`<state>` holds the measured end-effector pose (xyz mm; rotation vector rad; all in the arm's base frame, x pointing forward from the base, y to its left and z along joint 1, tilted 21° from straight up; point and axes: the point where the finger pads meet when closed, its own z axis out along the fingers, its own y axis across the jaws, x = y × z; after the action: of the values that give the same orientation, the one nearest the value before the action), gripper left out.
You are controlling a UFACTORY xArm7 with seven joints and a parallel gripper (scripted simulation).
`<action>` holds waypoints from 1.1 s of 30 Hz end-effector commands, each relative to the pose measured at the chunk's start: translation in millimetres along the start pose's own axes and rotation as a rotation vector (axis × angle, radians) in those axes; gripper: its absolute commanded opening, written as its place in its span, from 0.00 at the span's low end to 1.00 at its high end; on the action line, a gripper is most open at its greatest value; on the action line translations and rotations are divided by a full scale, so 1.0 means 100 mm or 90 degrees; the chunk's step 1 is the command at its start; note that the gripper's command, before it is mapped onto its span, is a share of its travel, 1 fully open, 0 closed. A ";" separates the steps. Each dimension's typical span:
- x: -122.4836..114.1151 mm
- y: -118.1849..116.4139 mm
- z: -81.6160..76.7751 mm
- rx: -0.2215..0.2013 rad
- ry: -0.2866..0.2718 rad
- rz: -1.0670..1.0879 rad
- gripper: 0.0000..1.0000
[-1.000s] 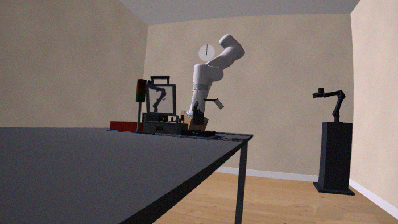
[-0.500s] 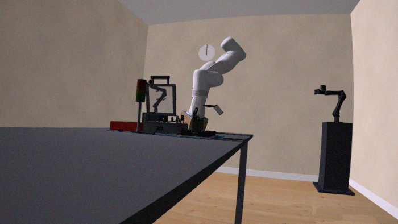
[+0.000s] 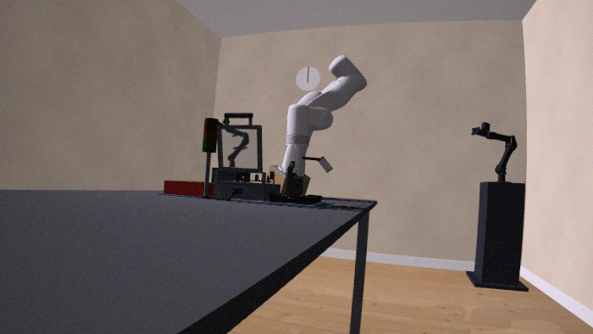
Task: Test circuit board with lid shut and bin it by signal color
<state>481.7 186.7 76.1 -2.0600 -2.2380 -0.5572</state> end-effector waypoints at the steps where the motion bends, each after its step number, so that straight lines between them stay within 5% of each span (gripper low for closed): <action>1: 0.00 0.01 0.01 -0.002 0.000 0.001 1.00; 33: 0.00 0.01 0.13 -0.002 0.000 0.001 0.95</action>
<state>484.6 191.0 62.4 -2.0599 -2.2380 -0.5569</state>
